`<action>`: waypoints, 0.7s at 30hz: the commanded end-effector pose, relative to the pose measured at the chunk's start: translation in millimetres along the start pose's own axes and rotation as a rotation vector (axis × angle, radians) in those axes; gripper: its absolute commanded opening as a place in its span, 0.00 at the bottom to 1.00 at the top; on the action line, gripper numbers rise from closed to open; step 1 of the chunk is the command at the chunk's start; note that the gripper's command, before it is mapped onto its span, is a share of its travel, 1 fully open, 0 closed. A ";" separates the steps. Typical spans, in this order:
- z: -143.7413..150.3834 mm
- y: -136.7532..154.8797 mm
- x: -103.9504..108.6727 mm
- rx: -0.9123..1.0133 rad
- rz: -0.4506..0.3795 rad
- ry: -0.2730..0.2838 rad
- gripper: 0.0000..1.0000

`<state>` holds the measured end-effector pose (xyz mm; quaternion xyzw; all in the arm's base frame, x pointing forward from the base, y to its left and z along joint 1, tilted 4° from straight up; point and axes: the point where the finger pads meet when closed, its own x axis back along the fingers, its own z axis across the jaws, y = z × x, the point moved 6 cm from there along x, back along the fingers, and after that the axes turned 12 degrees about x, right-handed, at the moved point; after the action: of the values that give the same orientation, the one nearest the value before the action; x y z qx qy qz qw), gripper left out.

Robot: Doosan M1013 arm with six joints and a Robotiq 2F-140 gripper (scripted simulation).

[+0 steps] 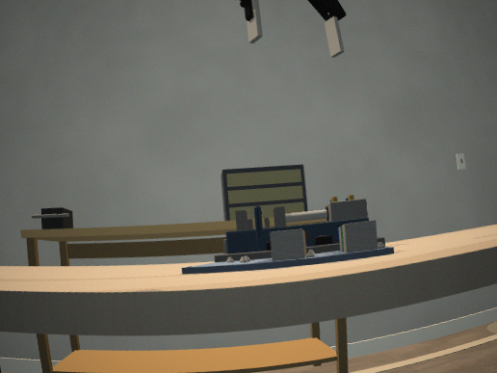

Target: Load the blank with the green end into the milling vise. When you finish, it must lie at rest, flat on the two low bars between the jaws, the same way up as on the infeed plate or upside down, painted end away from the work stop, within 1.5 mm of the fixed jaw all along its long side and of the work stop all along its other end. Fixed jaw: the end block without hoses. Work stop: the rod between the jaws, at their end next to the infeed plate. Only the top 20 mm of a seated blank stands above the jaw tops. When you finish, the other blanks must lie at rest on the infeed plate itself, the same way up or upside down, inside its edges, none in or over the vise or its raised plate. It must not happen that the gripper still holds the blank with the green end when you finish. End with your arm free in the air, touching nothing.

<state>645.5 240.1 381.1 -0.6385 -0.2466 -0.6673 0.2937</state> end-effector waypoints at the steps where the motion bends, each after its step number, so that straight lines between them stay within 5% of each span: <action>1: 0.0 0.0 0.1 -0.041 0.000 0.000 1.00; 21: 0.0 0.0 0.1 -0.314 0.000 0.000 1.00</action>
<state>645.5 240.1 381.1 -0.6739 -0.1485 -0.6957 0.1992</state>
